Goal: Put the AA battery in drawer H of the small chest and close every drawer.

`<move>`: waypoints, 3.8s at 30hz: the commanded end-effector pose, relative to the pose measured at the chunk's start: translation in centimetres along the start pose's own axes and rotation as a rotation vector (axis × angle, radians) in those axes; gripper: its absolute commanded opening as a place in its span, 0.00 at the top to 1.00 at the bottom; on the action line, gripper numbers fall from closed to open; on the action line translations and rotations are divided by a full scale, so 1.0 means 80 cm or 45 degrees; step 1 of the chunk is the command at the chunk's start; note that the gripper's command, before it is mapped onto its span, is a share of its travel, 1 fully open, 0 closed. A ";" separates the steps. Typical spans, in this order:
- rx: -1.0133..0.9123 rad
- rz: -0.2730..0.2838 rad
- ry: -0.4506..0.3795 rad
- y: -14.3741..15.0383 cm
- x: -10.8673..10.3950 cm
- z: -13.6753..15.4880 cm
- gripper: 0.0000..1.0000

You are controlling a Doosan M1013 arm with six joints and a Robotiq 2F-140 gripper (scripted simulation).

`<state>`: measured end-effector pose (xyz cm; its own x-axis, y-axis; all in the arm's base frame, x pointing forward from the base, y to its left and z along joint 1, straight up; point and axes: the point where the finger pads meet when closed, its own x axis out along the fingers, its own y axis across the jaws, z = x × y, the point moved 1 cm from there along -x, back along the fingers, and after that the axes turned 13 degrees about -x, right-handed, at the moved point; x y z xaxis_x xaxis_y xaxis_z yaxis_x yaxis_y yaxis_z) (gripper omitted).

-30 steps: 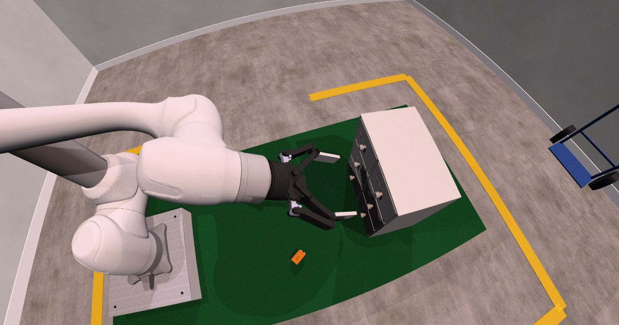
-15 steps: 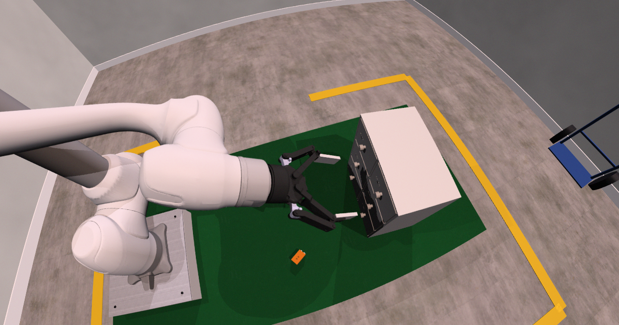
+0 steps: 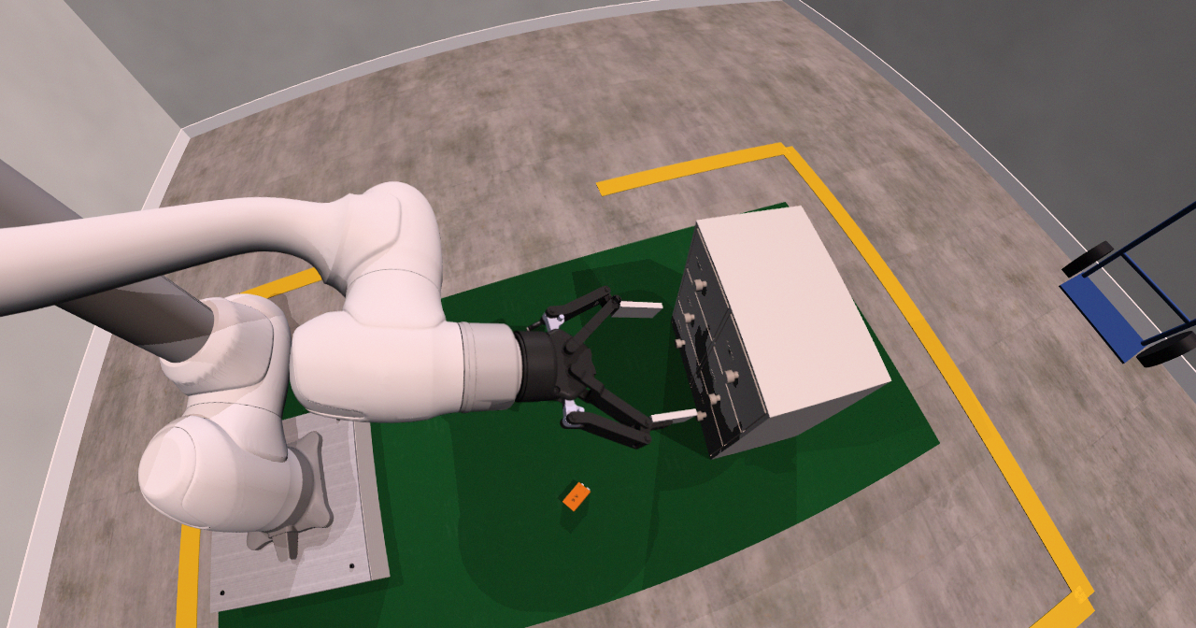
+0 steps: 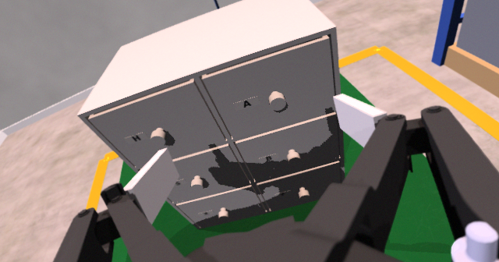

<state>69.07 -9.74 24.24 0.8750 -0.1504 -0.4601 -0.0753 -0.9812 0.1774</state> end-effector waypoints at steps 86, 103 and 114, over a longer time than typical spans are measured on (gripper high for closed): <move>-0.012 0.138 0.369 -0.006 0.037 0.014 0.00; -0.012 0.138 0.369 -0.006 0.037 0.014 0.00; -0.012 0.138 0.369 -0.006 0.037 0.014 0.00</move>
<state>71.19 -9.85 21.83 0.9622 -0.2121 -0.1710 -0.1723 -0.9600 0.2209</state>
